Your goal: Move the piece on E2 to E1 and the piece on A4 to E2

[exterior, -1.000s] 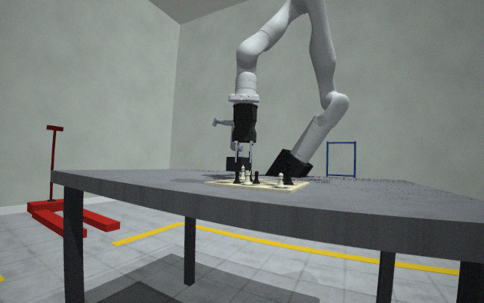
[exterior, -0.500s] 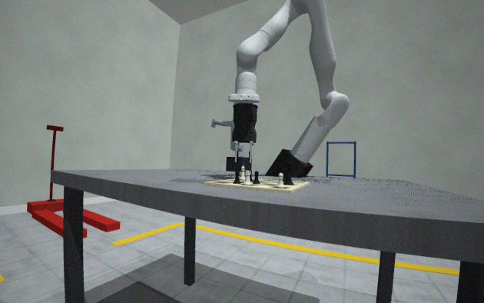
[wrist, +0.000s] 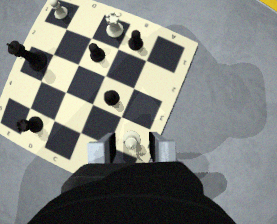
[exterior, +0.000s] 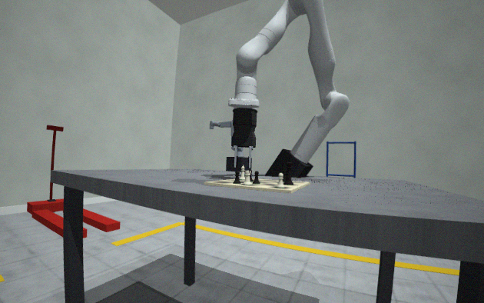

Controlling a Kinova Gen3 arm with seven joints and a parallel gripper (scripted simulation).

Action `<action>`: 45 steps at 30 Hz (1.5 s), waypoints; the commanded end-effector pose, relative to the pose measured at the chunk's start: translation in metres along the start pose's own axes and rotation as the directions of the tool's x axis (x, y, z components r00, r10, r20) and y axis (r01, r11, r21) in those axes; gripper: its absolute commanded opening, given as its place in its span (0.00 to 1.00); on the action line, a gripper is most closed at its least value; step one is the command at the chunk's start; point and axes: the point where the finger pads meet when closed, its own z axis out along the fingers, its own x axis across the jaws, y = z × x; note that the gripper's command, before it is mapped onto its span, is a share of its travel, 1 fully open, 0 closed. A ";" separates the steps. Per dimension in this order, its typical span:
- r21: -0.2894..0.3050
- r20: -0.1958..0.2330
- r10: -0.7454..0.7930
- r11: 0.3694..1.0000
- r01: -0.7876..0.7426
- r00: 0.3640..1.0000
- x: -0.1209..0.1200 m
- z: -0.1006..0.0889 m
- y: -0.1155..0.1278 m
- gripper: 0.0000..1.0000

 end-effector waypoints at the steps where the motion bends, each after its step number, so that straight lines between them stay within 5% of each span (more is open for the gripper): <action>1: -0.002 0.005 0.002 1.000 -0.002 1.000 -0.001 0.005 0.001 0.73; 12: -0.002 0.005 0.002 1.000 -0.002 1.000 -0.001 0.021 0.001 0.73; 45: -0.002 0.005 0.002 1.000 -0.002 1.000 -0.001 0.022 0.001 0.73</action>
